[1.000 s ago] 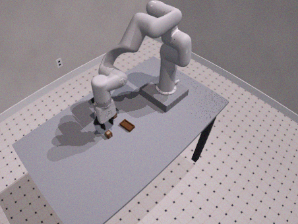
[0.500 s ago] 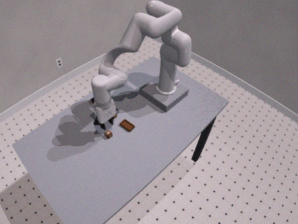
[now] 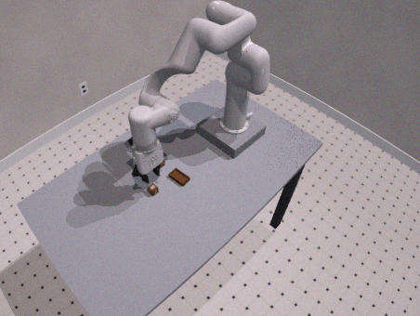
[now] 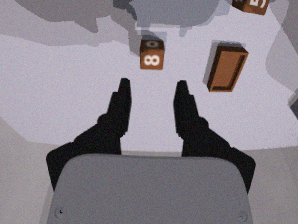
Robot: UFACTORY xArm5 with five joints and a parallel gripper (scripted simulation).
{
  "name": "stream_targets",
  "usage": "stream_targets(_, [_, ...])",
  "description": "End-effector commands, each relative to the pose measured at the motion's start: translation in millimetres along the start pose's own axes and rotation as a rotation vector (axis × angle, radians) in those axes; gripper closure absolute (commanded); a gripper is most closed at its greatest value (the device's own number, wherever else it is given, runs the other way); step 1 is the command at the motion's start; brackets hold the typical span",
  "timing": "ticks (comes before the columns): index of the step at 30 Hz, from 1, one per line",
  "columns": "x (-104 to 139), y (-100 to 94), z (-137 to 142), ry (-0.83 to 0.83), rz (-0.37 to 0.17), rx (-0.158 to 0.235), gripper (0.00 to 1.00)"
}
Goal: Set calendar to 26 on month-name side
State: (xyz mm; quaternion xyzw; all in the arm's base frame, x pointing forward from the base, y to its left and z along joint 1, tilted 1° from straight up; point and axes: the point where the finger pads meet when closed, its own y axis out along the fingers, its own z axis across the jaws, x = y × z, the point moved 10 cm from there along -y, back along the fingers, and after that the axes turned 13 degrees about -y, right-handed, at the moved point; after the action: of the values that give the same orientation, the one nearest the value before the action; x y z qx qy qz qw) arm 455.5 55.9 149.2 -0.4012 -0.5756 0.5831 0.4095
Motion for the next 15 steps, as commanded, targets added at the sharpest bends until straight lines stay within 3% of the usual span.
stream_targets(1, [-0.2,-0.3,-0.9,0.0,0.001,-0.004,0.53])
stream_targets(15, [-0.1,10.4,-1.0,0.0,0.001,-0.003,0.53])
